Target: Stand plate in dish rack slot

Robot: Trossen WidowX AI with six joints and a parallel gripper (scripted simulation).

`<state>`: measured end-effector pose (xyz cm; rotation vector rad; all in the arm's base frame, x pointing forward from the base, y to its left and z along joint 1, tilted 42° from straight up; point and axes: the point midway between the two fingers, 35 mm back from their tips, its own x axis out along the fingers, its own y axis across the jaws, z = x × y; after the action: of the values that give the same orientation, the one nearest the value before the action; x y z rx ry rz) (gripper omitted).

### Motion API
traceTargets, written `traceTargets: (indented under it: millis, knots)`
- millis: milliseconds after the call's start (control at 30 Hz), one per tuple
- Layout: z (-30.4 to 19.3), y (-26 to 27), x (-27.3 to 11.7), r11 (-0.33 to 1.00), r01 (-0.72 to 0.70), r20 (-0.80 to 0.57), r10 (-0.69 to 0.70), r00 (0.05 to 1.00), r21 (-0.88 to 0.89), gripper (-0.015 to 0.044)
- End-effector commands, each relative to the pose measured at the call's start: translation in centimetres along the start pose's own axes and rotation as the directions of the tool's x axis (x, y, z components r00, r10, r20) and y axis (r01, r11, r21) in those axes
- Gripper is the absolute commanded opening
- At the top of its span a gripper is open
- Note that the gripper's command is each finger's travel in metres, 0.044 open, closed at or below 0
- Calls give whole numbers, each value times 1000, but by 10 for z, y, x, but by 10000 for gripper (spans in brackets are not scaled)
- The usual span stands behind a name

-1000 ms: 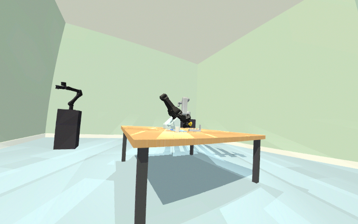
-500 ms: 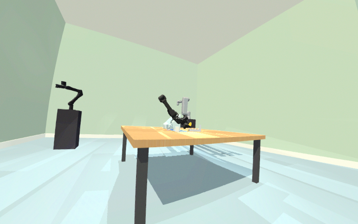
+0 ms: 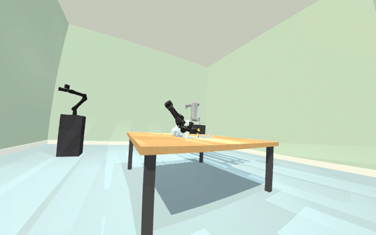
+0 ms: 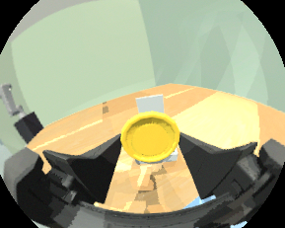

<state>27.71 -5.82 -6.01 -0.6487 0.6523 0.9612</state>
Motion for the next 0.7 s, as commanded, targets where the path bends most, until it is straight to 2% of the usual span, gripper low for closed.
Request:
traceTargets:
  millis: [0,433,667]
  knots:
    - [-1,0,-5,994,50,50,-46,998,-94,0]
    - [-1,-1,-6,989,73,66,-65,996,-131,0]
    - [2,-2,7,990,70,58,-63,996,-123,0]
